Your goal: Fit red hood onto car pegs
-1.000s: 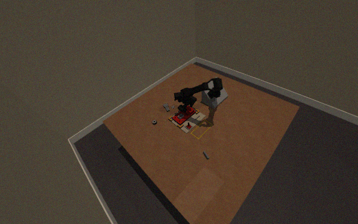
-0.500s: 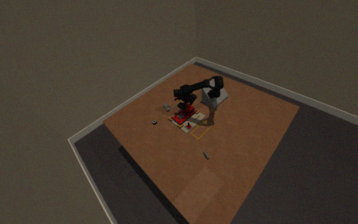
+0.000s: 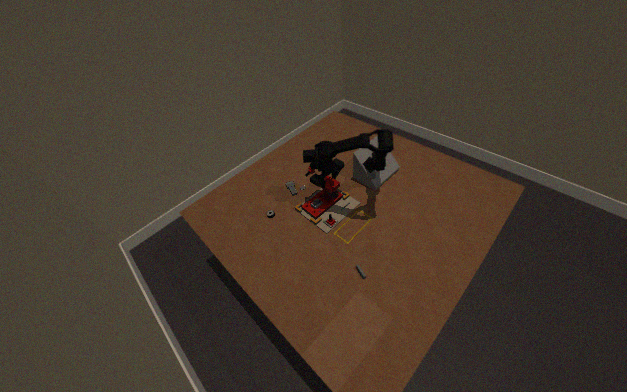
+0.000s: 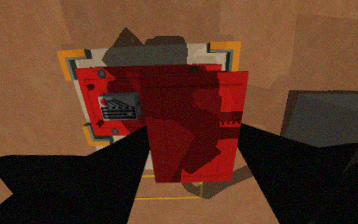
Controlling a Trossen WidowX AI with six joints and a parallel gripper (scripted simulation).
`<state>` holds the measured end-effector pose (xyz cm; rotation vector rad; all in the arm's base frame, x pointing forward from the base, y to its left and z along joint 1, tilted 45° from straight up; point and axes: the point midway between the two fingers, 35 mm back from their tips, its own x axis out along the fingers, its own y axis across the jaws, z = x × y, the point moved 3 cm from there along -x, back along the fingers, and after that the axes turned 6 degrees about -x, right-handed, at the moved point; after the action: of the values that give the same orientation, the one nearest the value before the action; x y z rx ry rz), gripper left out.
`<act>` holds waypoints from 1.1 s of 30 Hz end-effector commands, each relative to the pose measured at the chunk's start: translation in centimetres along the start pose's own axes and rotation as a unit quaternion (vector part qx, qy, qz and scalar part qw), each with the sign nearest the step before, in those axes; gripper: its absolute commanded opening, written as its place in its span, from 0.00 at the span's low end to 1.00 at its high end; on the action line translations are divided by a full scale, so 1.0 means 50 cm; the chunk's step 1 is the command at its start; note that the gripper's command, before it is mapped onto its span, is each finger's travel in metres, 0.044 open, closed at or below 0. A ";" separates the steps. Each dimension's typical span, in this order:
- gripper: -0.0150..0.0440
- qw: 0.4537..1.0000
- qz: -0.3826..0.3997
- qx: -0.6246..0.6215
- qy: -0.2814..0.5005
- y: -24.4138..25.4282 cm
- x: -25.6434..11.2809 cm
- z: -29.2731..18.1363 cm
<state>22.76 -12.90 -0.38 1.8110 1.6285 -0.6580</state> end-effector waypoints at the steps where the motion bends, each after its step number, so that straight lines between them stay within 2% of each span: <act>1: 0.25 1.000 0.000 -0.003 -0.003 0.001 -0.013 0.000; 6: 0.25 1.000 0.001 -0.010 -0.001 0.003 -0.011 0.000; 17: 0.25 0.986 0.002 -0.165 -0.002 0.040 -0.015 0.008; 33: 0.25 0.924 0.002 -0.383 -0.004 0.096 -0.018 0.013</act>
<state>26.98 -14.25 0.37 1.2692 1.5758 -0.0448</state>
